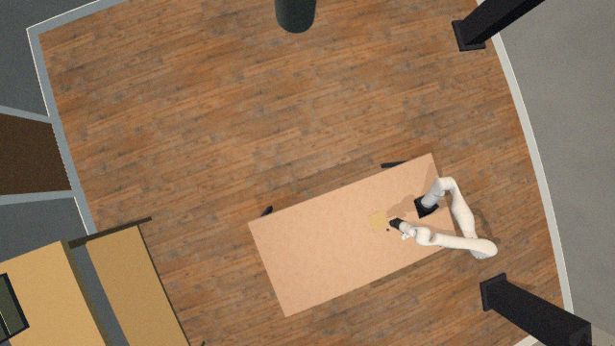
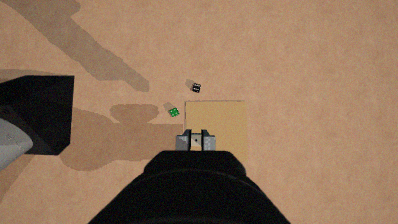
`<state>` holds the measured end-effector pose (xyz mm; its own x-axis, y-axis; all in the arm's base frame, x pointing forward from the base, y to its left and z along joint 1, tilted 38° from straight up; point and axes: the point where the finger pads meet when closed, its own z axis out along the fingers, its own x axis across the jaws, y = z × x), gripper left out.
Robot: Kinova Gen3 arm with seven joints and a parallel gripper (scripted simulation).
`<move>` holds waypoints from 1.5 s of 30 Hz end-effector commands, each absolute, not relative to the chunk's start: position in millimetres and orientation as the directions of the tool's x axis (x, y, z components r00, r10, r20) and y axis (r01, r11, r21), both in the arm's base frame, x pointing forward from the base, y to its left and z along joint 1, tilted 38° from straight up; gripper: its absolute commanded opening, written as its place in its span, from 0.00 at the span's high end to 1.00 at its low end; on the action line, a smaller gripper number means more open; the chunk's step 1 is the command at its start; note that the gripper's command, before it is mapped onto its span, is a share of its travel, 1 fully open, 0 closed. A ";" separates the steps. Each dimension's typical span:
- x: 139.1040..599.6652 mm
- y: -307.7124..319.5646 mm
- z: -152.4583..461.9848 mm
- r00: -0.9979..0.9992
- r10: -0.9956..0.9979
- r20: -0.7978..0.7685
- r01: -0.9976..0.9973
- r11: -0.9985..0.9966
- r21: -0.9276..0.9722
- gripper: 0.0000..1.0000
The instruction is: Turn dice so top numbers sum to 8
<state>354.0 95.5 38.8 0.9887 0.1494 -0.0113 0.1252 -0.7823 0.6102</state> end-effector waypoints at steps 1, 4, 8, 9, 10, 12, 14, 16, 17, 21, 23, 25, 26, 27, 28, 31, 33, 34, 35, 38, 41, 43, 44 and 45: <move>355.2 92.9 41.3 0.988 0.154 -0.011 0.129 -0.781 0.612 0.66; 355.2 92.9 41.3 0.988 0.154 -0.011 0.129 -0.781 0.612 0.66; 355.3 92.3 40.4 0.988 0.154 -0.011 0.129 -0.781 0.612 0.66; 355.4 91.7 39.7 0.988 0.154 -0.011 0.129 -0.781 0.612 0.66; 355.4 91.7 39.7 0.988 0.154 -0.011 0.129 -0.781 0.612 0.66; 355.5 90.9 38.6 0.988 0.154 -0.011 0.129 -0.781 0.612 0.66; 355.8 88.4 35.4 0.988 0.154 -0.011 0.129 -0.781 0.612 0.66; 356.3 85.0 30.9 0.988 0.154 -0.011 0.129 -0.781 0.612 0.66; 356.6 82.8 28.1 0.988 0.154 -0.011 0.129 -0.781 0.612 0.66; 358.1 72.3 14.3 0.988 0.154 -0.011 0.129 -0.781 0.612 0.66; 359.0 66.1 6.3 0.988 0.154 -0.011 0.129 -0.781 0.612 0.66; 359.9 59.9 -1.8 0.988 0.154 -0.011 0.129 -0.781 0.612 0.66; 360.3 56.9 -5.7 0.988 0.154 -0.011 0.129 -0.781 0.612 0.66; 360.3 56.9 -5.7 0.988 0.154 -0.011 0.129 -0.781 0.612 0.66; 360.3 56.9 -5.7 0.988 0.154 -0.011 0.129 -0.781 0.612 0.66; 361.5 48.7 -16.4 0.988 0.154 -0.011 0.129 -0.781 0.612 0.66; 362.2 44.1 -22.4 0.988 0.154 -0.011 0.129 -0.781 0.612 0.66; 362.4 42.1 -25.0 0.988 0.154 -0.011 0.129 -0.781 0.612 0.66; 362.7 40.4 -27.2 0.988 0.154 -0.011 0.129 -0.781 0.612 0.66; 363.2 36.7 -32.1 0.988 0.154 -0.011 0.129 -0.781 0.612 0.66; 363.4 35.0 -34.2 0.988 0.154 -0.011 0.129 -0.781 0.612 0.66; 363.5 34.8 -34.6 0.988 0.154 -0.011 0.129 -0.781 0.612 0.66; 363.5 34.8 -34.6 0.988 0.154 -0.011 0.129 -0.781 0.612 0.66; 363.5 34.8 -34.6 0.988 0.154 -0.011 0.129 -0.781 0.612 0.66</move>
